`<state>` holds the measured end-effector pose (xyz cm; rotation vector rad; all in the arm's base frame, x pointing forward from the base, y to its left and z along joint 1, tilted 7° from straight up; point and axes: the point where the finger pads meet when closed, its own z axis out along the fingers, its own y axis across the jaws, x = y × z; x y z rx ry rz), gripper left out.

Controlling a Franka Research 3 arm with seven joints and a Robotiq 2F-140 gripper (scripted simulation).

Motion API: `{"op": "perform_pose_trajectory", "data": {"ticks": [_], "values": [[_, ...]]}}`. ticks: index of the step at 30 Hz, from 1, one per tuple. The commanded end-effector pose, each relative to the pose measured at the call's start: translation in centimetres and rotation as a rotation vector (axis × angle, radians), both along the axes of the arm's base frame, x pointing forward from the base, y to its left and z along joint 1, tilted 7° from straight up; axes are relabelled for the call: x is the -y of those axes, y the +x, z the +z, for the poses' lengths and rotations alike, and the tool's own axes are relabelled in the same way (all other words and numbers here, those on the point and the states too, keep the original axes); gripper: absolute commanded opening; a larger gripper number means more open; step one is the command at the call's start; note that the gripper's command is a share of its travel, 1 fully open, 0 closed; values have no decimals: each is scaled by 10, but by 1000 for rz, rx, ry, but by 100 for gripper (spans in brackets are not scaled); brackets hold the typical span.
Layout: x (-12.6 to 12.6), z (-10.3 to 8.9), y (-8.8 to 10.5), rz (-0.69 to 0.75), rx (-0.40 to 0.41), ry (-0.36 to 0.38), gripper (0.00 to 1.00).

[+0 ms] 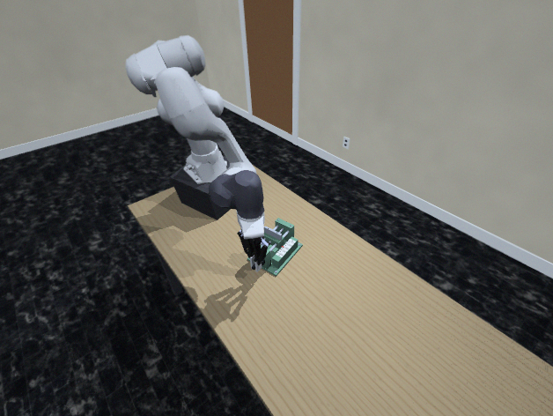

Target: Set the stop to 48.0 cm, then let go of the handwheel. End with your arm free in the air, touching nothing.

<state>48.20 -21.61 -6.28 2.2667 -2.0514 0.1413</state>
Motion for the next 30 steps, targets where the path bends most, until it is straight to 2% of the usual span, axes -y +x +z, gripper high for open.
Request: {"op": "perform_pose_trajectory", "data": {"ticks": [1,19,30], "values": [[1,-3,0,-4,2,0,4],[3,-15,-2,-4,2,0,4],[5,-26,-9,-4,2,0,4]]}}
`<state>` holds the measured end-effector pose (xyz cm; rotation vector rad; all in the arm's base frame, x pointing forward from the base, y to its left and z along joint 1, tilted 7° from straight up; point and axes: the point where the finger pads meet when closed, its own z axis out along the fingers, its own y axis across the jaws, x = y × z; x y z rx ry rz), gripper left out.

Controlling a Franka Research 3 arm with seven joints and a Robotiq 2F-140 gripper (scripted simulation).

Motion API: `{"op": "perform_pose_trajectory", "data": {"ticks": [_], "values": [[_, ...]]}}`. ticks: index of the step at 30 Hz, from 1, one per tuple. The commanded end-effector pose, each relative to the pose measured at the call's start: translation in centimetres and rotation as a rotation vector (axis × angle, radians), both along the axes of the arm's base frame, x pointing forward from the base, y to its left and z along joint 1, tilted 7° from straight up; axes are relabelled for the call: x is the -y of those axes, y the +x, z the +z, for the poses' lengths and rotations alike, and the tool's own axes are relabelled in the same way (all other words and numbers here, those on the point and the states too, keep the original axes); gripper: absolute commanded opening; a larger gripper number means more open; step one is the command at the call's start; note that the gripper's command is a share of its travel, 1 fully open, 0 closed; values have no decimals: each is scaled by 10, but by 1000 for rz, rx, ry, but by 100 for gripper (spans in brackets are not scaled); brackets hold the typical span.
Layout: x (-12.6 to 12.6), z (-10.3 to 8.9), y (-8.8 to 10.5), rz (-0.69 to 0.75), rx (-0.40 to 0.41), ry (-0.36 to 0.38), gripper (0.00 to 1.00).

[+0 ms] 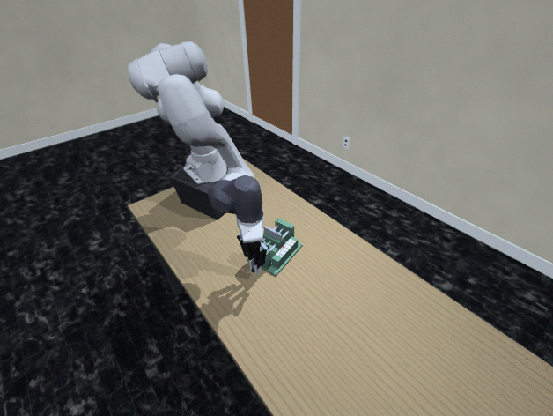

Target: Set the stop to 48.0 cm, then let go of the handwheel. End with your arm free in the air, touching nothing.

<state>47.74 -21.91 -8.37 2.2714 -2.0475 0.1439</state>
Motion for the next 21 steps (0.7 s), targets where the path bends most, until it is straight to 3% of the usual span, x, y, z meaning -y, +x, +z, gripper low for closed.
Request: {"op": "perform_pose_trajectory", "data": {"ticks": [1,21], "values": [[2,-7,-6,-8,0,0,4],[5,-12,-32,-8,0,0,4]]}}
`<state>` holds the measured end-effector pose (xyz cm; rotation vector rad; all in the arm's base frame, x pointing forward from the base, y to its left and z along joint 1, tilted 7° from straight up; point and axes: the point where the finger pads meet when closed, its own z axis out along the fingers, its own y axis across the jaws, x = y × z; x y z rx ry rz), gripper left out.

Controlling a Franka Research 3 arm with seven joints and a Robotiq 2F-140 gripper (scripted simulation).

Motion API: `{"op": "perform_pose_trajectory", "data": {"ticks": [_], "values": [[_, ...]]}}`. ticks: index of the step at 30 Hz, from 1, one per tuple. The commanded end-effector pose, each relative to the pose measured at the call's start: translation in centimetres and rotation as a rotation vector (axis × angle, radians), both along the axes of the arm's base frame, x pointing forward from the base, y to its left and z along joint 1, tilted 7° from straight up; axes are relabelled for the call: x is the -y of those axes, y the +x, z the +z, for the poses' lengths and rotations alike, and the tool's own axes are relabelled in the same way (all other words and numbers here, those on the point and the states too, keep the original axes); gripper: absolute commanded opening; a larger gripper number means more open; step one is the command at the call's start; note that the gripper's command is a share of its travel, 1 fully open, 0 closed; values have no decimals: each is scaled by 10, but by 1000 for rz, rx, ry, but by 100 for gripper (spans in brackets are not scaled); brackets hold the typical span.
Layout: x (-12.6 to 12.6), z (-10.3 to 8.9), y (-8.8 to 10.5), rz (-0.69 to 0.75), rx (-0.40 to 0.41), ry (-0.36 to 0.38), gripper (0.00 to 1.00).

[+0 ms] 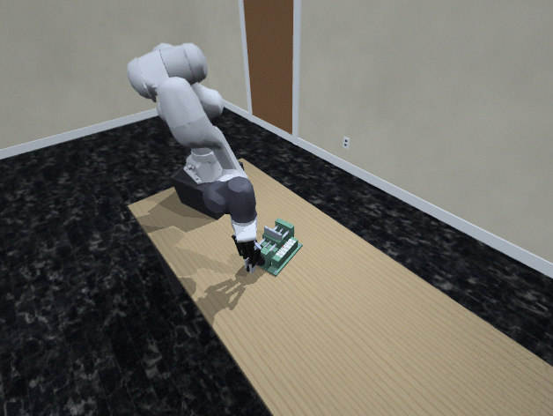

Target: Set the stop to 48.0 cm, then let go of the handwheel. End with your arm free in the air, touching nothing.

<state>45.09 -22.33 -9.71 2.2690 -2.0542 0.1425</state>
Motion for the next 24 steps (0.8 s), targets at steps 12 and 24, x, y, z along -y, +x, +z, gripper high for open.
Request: {"op": "perform_pose_trajectory", "data": {"ticks": [12,24], "values": [[2,8,-19,-3,-1,-2,4],[1,23,-28,-3,-1,-2,4]]}}
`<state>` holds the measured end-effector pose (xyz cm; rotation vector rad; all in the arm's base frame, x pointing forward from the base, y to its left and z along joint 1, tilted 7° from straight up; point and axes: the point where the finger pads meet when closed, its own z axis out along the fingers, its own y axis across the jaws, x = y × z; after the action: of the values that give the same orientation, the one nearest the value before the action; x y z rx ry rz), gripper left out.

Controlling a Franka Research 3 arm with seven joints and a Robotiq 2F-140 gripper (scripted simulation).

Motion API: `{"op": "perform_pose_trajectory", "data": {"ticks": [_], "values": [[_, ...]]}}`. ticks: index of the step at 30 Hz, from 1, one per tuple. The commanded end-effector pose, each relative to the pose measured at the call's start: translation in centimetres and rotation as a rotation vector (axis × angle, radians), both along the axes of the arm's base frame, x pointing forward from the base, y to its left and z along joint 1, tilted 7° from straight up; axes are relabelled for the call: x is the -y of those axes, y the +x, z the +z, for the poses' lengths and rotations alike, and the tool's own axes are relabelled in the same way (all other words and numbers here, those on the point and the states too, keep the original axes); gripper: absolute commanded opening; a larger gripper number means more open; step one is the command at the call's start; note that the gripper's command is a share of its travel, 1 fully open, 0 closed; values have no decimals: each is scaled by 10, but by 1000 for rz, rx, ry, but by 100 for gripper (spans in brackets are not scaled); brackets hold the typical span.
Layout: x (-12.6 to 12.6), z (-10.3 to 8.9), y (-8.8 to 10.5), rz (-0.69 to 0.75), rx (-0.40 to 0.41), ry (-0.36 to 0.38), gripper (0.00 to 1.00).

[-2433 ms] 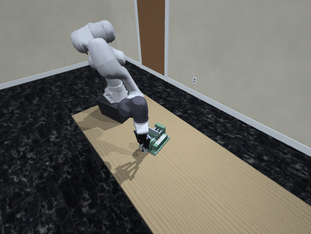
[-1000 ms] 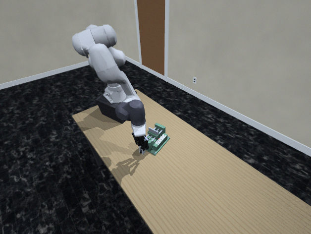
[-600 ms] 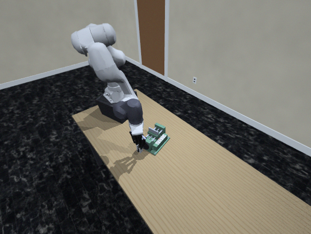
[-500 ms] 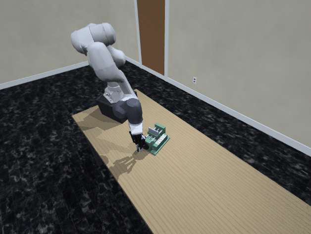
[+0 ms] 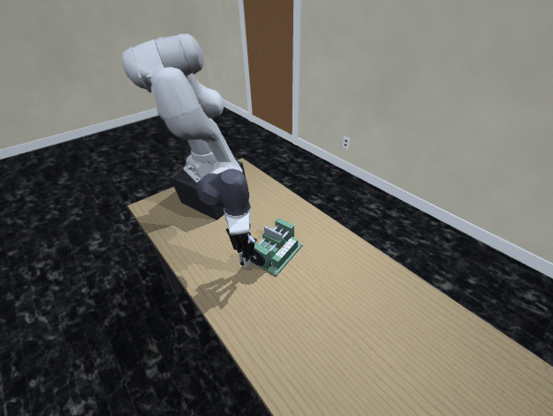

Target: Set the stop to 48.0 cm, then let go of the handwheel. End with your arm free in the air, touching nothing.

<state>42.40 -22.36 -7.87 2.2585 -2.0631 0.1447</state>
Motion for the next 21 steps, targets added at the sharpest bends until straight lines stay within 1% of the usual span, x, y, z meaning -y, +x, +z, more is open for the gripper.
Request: {"op": "perform_pose_trajectory", "data": {"ticks": [1,12,17,19,21], "values": [[0,5,-1,5,-2,0,4],[-2,22,-1,5,-2,0,4],[-4,34,7,5,-2,0,4],[-4,34,7,5,-2,0,4],[-5,38,13,5,-2,0,4]]}}
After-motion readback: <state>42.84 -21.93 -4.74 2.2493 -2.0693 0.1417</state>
